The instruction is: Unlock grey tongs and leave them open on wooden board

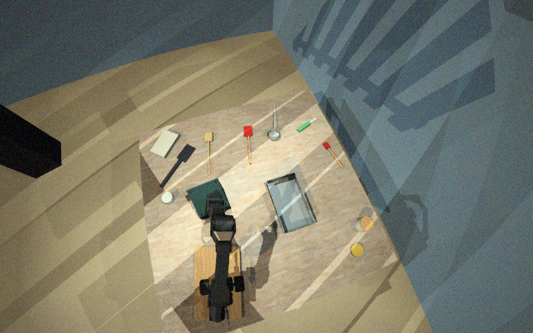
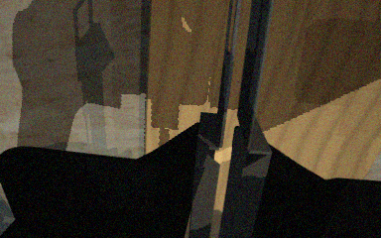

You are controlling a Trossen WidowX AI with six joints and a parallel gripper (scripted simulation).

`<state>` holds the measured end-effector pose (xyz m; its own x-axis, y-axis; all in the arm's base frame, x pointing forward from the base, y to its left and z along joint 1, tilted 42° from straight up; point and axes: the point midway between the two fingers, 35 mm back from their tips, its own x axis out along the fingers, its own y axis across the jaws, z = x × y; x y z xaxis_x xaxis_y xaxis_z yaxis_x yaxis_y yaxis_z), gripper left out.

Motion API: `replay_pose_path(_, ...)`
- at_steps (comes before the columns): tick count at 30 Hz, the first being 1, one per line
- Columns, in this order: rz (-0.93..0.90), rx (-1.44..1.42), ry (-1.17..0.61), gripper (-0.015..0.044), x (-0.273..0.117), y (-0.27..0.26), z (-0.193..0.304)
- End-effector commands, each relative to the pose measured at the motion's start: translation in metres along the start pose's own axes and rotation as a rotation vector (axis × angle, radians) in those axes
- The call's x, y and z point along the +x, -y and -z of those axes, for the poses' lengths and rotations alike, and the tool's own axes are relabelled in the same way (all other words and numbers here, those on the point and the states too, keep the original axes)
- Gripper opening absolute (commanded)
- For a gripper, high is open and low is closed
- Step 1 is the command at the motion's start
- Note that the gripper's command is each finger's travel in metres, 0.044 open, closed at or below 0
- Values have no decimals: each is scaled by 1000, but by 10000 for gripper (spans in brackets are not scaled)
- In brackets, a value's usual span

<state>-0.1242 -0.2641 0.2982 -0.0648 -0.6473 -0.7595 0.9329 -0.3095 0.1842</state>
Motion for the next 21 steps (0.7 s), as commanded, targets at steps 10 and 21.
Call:
replay_pose_path(10,-2,67,54,-150,-13,25,-5)
replay_pose_path(21,18,67,137,-150,-11,28,-6)
